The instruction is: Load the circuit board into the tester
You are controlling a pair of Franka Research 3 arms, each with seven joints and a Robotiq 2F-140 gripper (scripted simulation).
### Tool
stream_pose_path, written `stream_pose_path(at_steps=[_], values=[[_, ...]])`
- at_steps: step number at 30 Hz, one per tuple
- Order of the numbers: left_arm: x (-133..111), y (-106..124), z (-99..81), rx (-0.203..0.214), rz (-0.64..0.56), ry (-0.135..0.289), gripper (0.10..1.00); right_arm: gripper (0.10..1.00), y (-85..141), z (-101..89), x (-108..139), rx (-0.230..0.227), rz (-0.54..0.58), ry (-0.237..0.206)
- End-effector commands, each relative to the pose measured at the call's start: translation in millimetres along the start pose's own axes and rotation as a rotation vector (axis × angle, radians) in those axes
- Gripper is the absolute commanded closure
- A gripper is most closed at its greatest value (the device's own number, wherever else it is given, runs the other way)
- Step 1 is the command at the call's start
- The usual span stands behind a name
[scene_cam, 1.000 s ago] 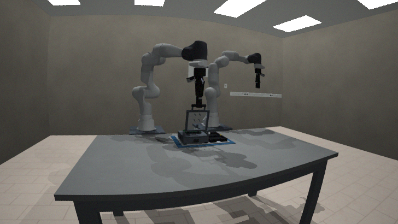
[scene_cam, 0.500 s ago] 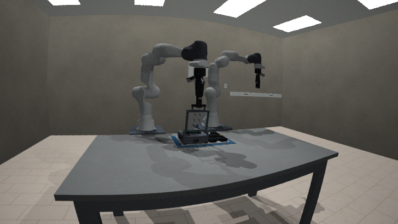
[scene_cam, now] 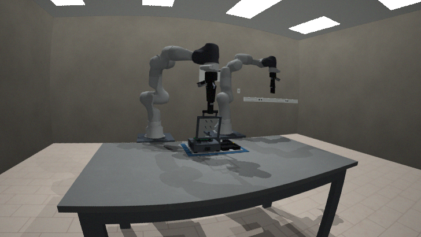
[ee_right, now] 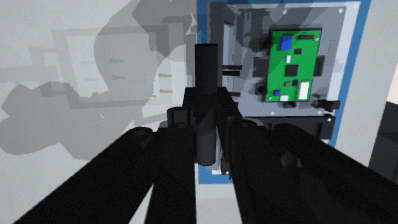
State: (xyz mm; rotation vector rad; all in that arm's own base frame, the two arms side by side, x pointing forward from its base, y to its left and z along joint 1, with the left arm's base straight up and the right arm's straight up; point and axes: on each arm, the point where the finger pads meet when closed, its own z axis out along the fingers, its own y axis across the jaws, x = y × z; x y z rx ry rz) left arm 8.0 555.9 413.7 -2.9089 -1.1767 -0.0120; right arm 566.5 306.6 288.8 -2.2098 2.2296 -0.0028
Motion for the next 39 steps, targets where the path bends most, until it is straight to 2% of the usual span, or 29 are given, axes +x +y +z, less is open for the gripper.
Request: stream_pose_path(at_steps=[1, 39], values=[[0.0, -0.1, -0.2, 0.000, 0.000, 0.000, 0.098, 0.908, 3.2, -1.1, 0.5, -0.003, 0.004, 0.000], [0.0, -0.1, -0.2, 0.000, 0.000, 0.000, 0.098, 0.908, 27.7, -5.1, 0.4, -0.003, 0.004, 0.000]])
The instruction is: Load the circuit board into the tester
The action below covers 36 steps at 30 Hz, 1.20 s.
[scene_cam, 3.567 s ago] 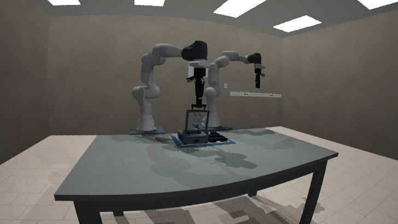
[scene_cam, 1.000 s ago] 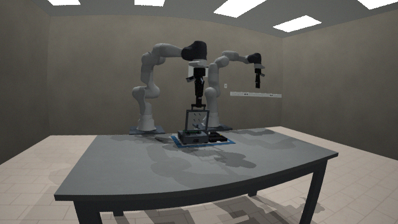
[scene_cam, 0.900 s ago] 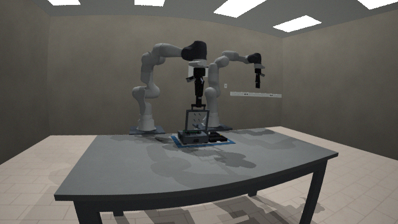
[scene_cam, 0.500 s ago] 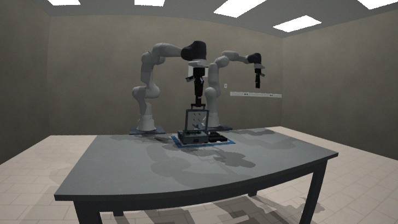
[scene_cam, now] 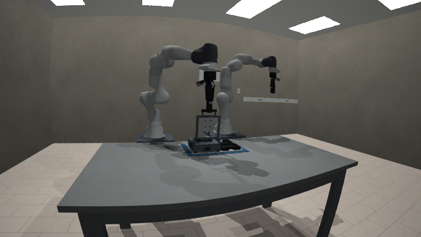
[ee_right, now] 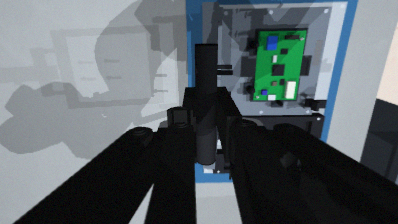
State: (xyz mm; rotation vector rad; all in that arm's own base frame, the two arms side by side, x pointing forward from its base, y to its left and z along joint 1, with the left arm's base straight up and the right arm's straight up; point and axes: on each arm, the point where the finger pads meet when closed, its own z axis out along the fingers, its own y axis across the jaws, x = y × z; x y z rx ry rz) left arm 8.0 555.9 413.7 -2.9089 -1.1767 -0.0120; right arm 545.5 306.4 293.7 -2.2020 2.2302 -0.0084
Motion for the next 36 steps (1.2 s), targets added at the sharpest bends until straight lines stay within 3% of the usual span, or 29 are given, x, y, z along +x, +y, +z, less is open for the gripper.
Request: stream_pose_path(at_steps=[1, 36], values=[[0.0, -0.1, -0.2, 0.000, 0.000, 0.000, 0.098, 0.908, 7.7, -0.3, 0.0, -0.009, 0.000, 0.001], [0.0, -0.1, -0.2, 0.000, 0.000, 0.000, 0.098, 0.908, 47.2, 0.3, 0.1, -0.009, 0.000, 0.002]])
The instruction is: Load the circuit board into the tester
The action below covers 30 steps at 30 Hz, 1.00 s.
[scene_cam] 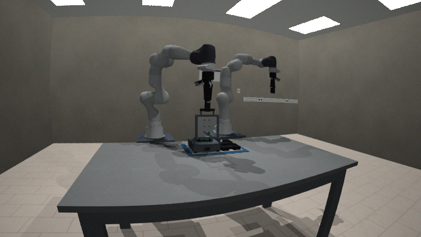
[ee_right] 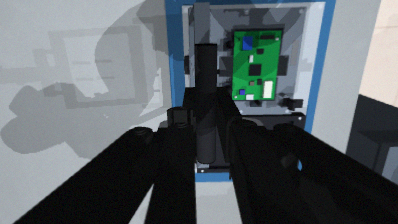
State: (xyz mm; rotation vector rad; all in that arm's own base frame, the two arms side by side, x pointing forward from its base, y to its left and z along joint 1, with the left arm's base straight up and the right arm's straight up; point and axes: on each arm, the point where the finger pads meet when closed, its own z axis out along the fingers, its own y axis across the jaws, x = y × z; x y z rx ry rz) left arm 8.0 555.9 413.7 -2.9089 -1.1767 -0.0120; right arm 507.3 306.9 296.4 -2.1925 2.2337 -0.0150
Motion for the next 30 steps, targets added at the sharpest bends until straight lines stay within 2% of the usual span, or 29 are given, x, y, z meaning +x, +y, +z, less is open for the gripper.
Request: stream_pose_path(at_steps=[1, 30], values=[[0.0, -0.1, -0.2, 0.000, 0.000, 0.000, 0.098, 0.908, 9.1, 3.4, 0.1, -0.015, -0.006, 0.002], [0.0, -0.1, -0.2, 0.000, 0.000, 0.000, 0.098, 0.908, 50.1, 13.1, 0.2, -0.015, -0.006, 0.002]])
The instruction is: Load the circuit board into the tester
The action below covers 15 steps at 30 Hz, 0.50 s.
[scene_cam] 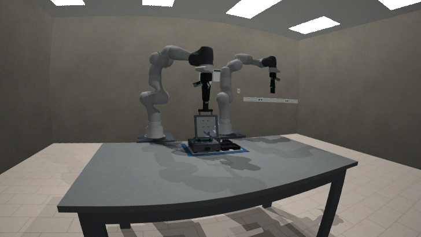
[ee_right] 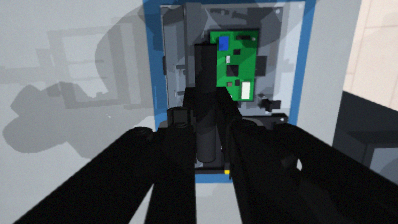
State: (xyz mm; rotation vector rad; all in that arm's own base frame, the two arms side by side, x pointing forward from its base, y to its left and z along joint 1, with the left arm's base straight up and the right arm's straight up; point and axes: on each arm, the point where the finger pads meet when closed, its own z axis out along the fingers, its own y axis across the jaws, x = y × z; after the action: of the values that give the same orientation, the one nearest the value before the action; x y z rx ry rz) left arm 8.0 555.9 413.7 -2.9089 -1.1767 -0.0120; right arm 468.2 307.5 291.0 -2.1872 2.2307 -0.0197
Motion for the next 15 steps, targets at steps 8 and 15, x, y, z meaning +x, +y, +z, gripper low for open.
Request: stream_pose_path(at_steps=[8, 15], values=[[0.0, -0.1, -0.2, 0.000, 0.000, 0.000, 0.098, 0.908, 20.8, 12.1, 0.2, -0.021, -0.007, 0.004], [0.0, -0.1, -0.2, 0.000, 0.000, 0.000, 0.098, 0.908, 32.2, 17.3, 0.3, -0.021, -0.007, 0.004]])
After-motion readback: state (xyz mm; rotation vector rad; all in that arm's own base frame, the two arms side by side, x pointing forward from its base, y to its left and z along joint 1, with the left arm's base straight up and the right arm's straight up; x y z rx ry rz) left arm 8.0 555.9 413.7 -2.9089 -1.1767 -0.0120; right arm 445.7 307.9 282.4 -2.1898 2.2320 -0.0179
